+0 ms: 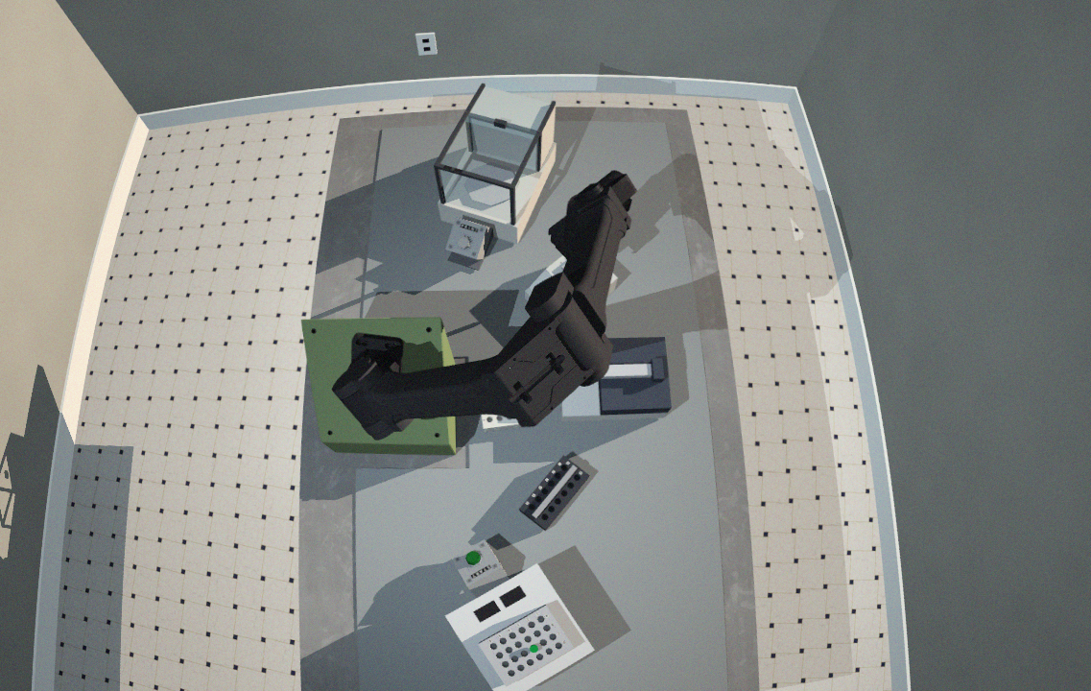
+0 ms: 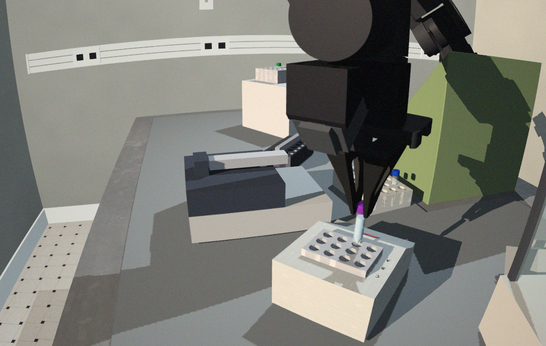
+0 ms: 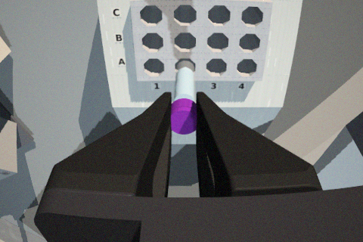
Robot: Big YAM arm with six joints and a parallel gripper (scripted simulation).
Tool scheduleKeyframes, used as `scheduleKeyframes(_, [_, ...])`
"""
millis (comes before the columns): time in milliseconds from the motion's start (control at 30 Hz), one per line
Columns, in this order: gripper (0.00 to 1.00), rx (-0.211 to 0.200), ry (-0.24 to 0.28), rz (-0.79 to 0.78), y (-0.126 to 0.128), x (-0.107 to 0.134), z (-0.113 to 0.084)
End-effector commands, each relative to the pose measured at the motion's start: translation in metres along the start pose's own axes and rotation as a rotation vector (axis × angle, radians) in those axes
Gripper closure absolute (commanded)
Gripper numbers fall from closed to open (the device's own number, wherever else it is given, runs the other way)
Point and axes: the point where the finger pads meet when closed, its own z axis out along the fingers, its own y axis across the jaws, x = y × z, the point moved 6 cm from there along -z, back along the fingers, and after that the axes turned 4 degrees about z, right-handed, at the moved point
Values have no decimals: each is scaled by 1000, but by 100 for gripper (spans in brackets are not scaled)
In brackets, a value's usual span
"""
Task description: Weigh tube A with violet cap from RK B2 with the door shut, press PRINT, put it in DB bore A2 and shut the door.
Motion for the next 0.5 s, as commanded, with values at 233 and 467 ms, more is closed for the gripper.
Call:
scheduleKeyframes(233, [91,0,-25,7,-3,-10,-7])
scheduleKeyframes(467, [91,-4,-36,12,-7,-11,-9])
